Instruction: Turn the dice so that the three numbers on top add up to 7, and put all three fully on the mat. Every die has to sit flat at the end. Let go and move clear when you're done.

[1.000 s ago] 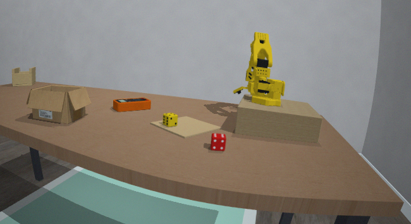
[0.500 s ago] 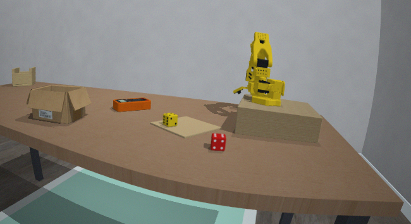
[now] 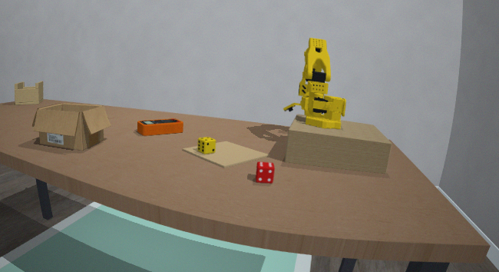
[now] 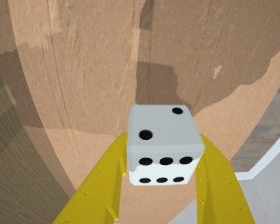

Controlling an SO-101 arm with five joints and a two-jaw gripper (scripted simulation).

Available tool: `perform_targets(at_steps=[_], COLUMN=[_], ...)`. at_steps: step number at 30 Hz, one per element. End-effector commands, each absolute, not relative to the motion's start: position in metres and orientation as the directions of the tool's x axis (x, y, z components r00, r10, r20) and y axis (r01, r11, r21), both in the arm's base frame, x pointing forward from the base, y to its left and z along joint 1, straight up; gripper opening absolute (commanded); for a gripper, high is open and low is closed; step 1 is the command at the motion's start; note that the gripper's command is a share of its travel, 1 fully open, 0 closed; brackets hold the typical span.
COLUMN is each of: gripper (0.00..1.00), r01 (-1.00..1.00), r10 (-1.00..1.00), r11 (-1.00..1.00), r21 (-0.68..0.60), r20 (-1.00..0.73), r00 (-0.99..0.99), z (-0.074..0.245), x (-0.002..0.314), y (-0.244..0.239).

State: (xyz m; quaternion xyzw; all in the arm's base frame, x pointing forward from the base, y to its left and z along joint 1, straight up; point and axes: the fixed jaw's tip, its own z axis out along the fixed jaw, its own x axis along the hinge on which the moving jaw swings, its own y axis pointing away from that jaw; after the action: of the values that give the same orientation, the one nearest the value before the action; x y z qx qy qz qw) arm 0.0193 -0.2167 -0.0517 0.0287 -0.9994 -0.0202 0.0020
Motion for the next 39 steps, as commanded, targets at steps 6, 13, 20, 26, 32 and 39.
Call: perform_targets(at_steps=[6, 13, 20, 26, 32, 39], gripper=[0.0, 0.0, 0.0, 0.0, 0.0, 0.0], r01=[-0.056, -0.056, -0.056, -0.04, 0.015, 0.073], r10=[-0.056, -0.056, -0.056, -0.04, 0.015, 0.071], r11=[0.998, 0.998, 0.998, 0.999, 0.999, 0.995], r21=[0.019, 0.019, 0.019, 0.008, -0.029, -0.064], r20=[0.0, 0.0, 0.001, 0.001, -0.007, -0.027], r00=[-0.998, -0.998, -0.998, -0.999, -1.0, -0.997], z=[-0.027, -0.015, -0.014, -0.014, -0.016, -0.018], x=[0.018, 0.018, 0.018, 0.025, 0.047, 0.069], y=[-0.221, -0.22, -0.22, -0.218, -0.209, -0.196])
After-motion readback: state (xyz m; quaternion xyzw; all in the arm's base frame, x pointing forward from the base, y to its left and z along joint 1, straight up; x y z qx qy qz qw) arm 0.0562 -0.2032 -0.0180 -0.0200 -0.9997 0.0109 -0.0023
